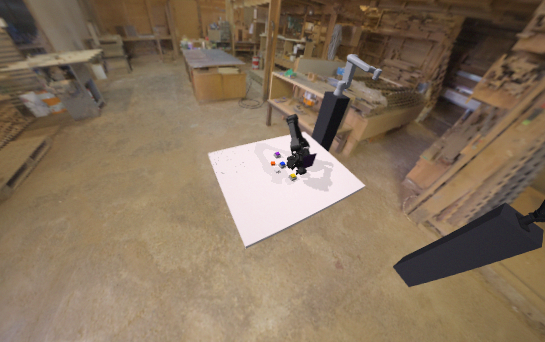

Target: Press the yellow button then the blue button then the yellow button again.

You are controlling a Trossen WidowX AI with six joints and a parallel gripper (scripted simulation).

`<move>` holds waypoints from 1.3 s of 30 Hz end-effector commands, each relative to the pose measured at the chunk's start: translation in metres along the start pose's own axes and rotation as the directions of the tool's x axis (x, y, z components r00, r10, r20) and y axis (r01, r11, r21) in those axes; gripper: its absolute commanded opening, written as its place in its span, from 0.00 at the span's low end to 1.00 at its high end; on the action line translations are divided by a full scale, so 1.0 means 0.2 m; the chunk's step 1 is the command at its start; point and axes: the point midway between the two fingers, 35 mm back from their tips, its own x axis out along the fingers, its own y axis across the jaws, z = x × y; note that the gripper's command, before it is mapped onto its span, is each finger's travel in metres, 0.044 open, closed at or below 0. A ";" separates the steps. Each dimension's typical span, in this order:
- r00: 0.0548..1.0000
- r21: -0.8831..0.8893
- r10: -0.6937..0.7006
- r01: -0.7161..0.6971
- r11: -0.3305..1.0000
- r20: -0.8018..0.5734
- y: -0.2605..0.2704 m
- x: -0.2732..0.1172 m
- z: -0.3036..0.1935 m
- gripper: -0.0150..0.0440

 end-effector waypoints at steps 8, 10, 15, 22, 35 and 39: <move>1.000 -0.004 0.001 -0.001 1.000 0.011 0.00 0.02 0.01 0.29; 1.000 -0.004 0.001 -0.001 1.000 0.011 0.00 0.02 0.01 0.29; 1.000 -0.004 0.001 -0.001 1.000 0.011 0.00 0.03 0.01 0.29; 1.000 -0.004 0.001 -0.001 1.000 0.011 0.00 0.08 0.01 0.29; 1.000 -0.004 -0.001 0.001 1.000 0.011 0.00 0.18 0.01 0.29; 1.000 -0.004 -0.001 0.001 1.000 0.011 0.00 0.18 0.01 0.29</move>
